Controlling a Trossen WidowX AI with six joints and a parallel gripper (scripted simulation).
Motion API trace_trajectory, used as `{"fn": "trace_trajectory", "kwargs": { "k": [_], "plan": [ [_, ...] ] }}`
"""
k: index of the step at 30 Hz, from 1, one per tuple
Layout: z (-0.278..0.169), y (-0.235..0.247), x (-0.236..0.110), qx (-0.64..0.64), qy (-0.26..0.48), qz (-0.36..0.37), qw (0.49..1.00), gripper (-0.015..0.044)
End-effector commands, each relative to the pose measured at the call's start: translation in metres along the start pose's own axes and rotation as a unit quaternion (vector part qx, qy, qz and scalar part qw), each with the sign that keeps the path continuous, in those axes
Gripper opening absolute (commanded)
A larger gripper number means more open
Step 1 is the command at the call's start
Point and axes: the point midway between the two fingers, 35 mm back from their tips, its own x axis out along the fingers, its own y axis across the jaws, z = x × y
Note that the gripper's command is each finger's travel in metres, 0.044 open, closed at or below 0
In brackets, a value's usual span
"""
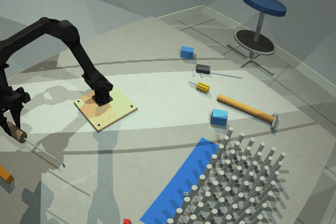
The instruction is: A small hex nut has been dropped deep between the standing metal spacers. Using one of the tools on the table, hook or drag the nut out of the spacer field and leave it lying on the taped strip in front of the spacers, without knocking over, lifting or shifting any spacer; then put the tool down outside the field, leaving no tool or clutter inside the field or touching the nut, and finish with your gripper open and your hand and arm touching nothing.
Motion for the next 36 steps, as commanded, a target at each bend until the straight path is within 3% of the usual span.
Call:
{"fn": "trace_trajectory", "kwargs": {
  "k": [1,36],
  "plan": [
    [0.0,0.0,0.003,-0.001,-0.003,-0.002,1.0,0.0],
    [-0.01,0.004,0.026,-0.002,-0.003,-0.002,1.0,0.0]
  ]
}}
